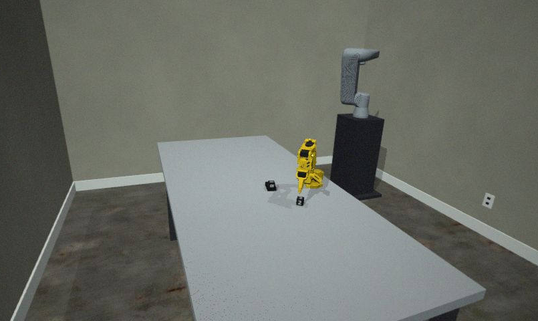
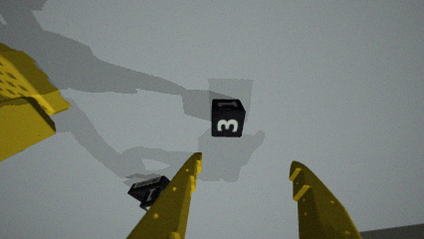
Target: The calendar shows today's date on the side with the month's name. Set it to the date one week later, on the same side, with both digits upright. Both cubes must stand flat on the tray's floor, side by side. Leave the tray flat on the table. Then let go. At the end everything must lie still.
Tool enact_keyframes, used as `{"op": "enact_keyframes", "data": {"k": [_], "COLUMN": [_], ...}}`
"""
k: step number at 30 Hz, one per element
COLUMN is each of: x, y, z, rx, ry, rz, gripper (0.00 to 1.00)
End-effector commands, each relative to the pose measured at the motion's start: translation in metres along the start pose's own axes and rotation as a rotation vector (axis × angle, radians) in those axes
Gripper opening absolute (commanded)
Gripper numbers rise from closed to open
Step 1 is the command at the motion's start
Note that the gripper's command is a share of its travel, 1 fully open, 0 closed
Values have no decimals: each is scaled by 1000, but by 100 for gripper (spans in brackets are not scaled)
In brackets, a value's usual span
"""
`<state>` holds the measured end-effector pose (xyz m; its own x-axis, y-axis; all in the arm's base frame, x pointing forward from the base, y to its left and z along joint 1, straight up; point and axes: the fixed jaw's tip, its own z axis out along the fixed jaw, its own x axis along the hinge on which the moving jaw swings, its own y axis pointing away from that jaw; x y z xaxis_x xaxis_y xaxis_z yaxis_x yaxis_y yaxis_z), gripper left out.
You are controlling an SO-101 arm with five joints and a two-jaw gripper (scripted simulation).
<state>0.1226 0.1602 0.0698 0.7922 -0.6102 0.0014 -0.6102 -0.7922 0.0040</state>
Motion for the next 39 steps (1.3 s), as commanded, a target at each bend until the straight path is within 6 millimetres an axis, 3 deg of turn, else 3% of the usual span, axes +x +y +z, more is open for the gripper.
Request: {"op": "enact_keyframes", "data": {"k": [1, 10, 29, 39], "x": [-1, -1, -1, -1], "y": [-6, -7, -3, -1], "z": [-12, -20, -96, -101], "rx": [64, 108, 535, 564], "ry": [-2, -3, -7, -7], "rz": [-1, -1, 0, 1], "gripper": [36, 36, 35, 35]}}
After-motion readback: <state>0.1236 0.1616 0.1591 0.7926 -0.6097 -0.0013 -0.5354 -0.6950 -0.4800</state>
